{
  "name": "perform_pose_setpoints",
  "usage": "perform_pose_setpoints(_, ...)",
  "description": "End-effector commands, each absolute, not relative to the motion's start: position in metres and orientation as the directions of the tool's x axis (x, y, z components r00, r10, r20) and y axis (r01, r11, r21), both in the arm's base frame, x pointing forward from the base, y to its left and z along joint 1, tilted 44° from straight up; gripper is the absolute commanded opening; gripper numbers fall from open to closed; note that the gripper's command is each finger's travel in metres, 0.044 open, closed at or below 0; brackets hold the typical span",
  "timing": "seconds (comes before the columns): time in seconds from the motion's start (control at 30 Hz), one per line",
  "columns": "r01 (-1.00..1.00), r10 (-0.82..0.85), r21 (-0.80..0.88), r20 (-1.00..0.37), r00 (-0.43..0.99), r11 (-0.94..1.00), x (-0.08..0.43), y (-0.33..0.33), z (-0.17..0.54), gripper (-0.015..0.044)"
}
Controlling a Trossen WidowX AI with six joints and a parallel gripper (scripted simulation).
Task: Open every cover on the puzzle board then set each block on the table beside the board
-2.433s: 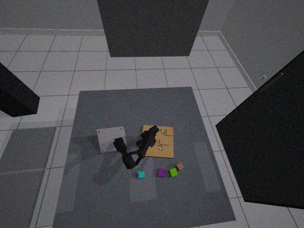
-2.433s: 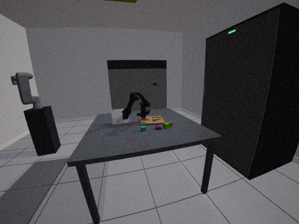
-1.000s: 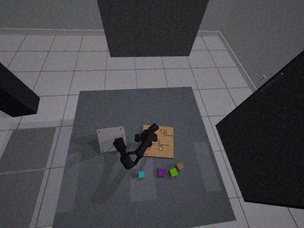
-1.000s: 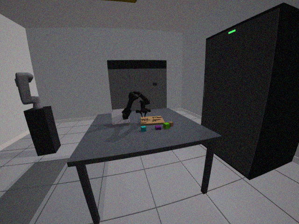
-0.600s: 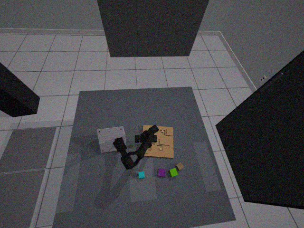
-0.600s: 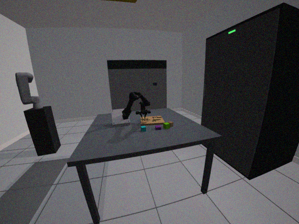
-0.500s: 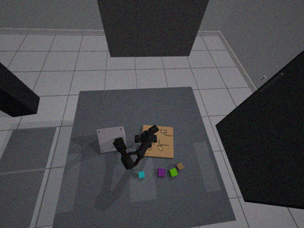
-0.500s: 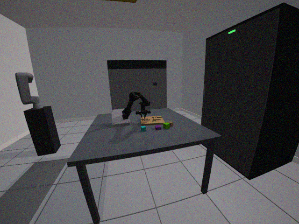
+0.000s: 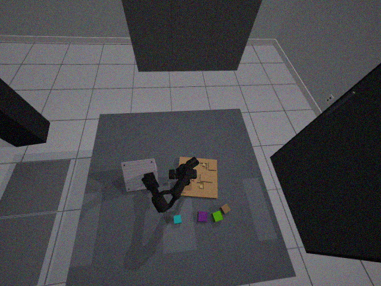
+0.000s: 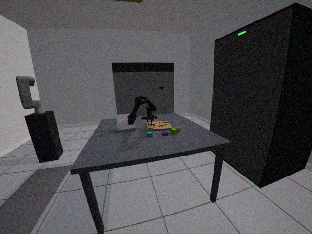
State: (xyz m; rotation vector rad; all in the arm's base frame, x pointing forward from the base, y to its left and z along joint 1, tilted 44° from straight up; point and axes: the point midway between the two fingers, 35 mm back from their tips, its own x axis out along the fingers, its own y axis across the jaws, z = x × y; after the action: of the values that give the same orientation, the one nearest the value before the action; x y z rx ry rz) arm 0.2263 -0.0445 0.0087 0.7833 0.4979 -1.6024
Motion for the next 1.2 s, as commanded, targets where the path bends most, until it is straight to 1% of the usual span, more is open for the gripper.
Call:
perform_pose_setpoints(0.0,0.978,-0.690,0.107,-0.723,-0.048,-0.181,0.226,-0.047,0.006,0.0144)
perform_pose_setpoints(1.17,0.978,-0.691,0.108,-0.722,-0.048,-0.181,0.226,-0.066,-0.012,0.0144)
